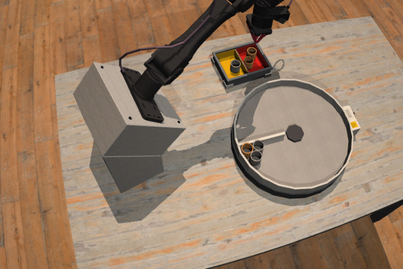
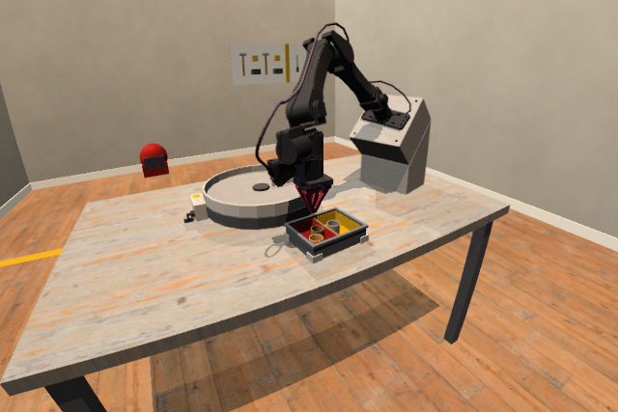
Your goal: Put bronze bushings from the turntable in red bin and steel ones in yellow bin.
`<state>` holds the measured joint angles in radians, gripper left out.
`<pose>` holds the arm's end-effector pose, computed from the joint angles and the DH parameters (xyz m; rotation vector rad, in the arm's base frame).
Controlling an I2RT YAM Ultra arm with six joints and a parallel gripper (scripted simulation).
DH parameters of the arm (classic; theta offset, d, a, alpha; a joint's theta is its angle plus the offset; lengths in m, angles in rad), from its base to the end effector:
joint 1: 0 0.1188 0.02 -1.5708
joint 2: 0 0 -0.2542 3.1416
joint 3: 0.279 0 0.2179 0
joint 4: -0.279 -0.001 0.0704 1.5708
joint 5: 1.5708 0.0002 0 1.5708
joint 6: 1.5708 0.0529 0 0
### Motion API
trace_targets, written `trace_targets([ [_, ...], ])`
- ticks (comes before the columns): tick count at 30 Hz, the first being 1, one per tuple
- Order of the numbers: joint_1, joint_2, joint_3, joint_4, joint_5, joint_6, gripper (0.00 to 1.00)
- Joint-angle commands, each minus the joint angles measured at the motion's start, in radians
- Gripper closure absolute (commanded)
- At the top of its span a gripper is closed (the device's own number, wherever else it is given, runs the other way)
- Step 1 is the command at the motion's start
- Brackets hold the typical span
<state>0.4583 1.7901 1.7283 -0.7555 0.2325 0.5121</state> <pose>0.3380 0.1542 0.3248 0.1729 2.3618 0.1921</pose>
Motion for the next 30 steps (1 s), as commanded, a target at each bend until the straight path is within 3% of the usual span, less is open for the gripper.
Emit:
trace_targets([
  [1, 0.017, -0.037, 0.013, -0.003, 0.014, 0.005, 0.85],
  [30, 0.019, -0.044, 0.019, -0.018, 0.015, 0.007, 0.85],
])
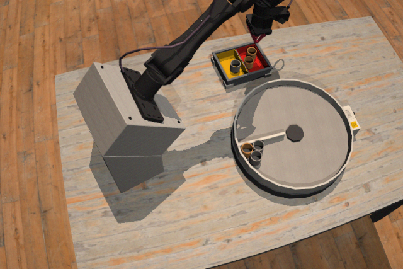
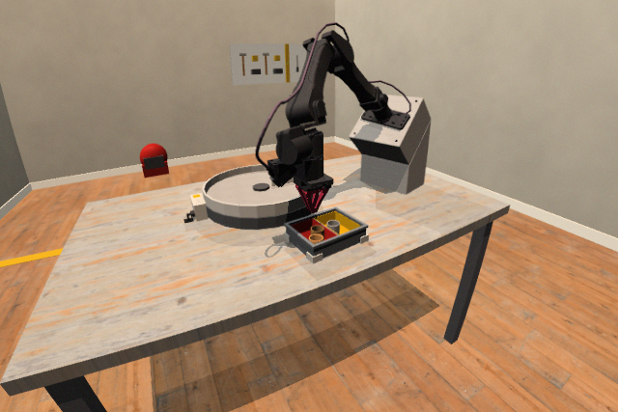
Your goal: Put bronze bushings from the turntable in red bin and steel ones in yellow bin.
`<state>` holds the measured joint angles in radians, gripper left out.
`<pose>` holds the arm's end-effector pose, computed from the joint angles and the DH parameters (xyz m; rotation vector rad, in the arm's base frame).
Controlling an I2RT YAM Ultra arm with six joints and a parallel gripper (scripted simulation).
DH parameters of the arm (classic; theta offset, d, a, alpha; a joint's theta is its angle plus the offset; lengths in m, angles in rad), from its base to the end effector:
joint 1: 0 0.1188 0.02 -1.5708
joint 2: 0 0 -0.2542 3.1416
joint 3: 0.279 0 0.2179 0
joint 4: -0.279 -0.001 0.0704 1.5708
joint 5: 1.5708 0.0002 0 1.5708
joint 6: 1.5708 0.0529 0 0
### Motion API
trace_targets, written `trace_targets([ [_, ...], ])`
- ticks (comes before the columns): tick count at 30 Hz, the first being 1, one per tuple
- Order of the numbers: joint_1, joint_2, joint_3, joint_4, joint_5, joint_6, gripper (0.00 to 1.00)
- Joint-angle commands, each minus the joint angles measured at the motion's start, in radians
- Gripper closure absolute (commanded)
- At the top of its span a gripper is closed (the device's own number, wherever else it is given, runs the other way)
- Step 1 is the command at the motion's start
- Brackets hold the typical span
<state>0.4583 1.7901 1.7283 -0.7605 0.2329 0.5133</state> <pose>0.3376 0.1540 0.3244 0.1740 2.3662 0.1895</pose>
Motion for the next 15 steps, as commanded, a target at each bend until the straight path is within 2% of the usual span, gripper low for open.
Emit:
trace_targets([
  [1, 0.019, -0.045, 0.020, -0.015, 0.015, 0.006, 0.85],
  [15, 0.019, -0.046, 0.021, -0.005, 0.015, 0.005, 0.85],
])
